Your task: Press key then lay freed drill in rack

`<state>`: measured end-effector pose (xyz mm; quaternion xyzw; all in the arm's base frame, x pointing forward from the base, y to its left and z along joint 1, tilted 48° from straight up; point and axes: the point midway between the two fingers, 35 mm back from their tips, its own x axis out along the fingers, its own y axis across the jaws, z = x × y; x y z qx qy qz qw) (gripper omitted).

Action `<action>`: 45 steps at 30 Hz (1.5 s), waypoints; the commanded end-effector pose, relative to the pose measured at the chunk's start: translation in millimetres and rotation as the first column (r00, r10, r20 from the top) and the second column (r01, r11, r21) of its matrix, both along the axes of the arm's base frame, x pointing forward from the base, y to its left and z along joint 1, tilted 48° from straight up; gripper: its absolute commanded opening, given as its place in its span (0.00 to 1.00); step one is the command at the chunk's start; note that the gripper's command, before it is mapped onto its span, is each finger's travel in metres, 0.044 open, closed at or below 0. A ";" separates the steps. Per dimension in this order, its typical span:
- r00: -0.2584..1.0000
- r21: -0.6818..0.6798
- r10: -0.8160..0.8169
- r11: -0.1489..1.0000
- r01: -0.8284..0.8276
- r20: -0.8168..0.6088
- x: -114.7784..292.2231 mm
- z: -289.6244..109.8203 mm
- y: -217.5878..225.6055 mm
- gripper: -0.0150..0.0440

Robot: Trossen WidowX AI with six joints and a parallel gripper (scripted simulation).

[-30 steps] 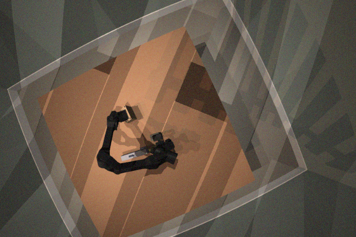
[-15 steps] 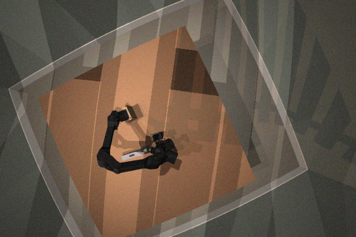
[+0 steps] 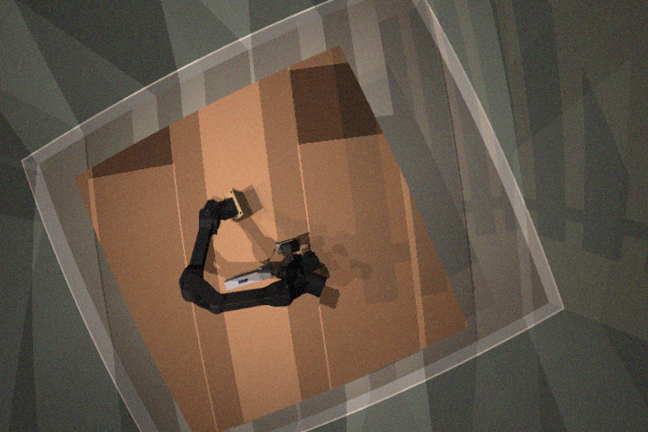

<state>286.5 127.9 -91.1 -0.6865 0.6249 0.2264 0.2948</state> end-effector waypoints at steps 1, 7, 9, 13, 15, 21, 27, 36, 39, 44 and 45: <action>1.000 0.005 -0.001 1.000 0.001 0.004 0.1 1.2 3.1 0.25; 1.000 0.005 -0.001 1.000 0.001 0.004 -0.1 2.2 4.8 0.25; 1.000 0.005 -0.001 1.000 0.001 0.004 -0.1 2.5 5.4 0.25; 1.000 0.005 -0.001 1.000 0.001 0.004 -0.2 3.1 6.5 0.25; 1.000 0.005 -0.001 1.000 0.001 0.004 -0.2 3.5 7.1 0.25; 1.000 0.005 -0.001 1.000 0.001 0.004 -5.6 2.0 7.3 0.25; 1.000 0.005 -0.001 1.000 0.001 0.003 -15.3 -1.1 7.5 0.25; 1.000 0.006 -0.001 1.000 0.001 0.003 -29.7 -5.4 8.5 0.25; 1.000 0.006 -0.001 1.000 0.001 0.003 -34.3 -6.7 9.1 0.25; 1.000 0.006 -0.001 1.000 0.001 0.002 -43.6 -9.3 10.3 0.25; 1.000 0.006 -0.001 1.000 0.001 0.002 -45.4 -9.8 10.6 0.25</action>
